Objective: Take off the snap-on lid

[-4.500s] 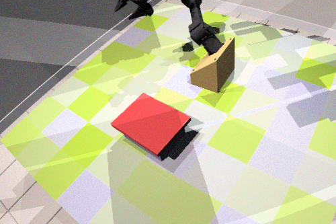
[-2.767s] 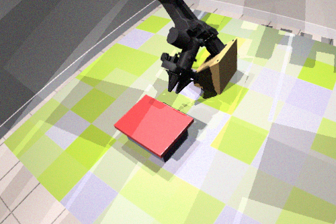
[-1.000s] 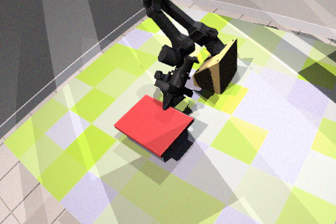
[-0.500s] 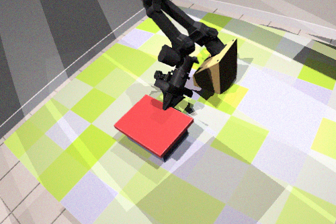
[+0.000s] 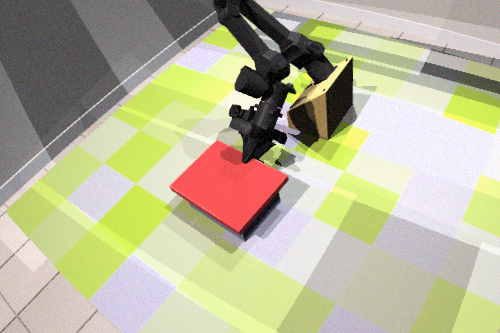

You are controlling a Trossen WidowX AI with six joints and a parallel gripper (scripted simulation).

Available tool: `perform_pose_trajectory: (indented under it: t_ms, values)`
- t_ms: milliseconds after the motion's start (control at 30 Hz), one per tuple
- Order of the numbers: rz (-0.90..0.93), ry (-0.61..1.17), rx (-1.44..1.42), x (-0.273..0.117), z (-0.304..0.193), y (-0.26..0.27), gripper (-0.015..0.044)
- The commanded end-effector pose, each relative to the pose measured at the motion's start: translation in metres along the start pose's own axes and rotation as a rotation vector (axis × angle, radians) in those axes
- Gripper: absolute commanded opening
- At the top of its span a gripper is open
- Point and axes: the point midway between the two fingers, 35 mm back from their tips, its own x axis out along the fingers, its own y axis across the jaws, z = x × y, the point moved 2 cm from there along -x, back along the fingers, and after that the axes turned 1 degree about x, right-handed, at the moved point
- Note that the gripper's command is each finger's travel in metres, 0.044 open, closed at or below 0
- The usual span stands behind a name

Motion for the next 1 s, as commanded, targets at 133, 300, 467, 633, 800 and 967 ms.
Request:
perform_pose_trajectory:
  t_ms: [133,300,467,633,800,967]
  values:
    - [0.002,-0.002,0.002,-0.0022,-0.0004,0.0017,0.0]
    - [0.002,-0.001,0.002,-0.003,-0.0004,0.0024,0.0]
    - [0.002,-0.001,0.002,-0.0038,-0.0005,0.003,0.0]
    - [0.002,-0.001,0.002,-0.0046,-0.0005,0.0037,0.0]
    - [0.002,-0.001,0.002,-0.0054,-0.0006,0.0043,0.0]
    - [0.002,-0.001,0.002,-0.0061,-0.0008,0.0051,0.0]
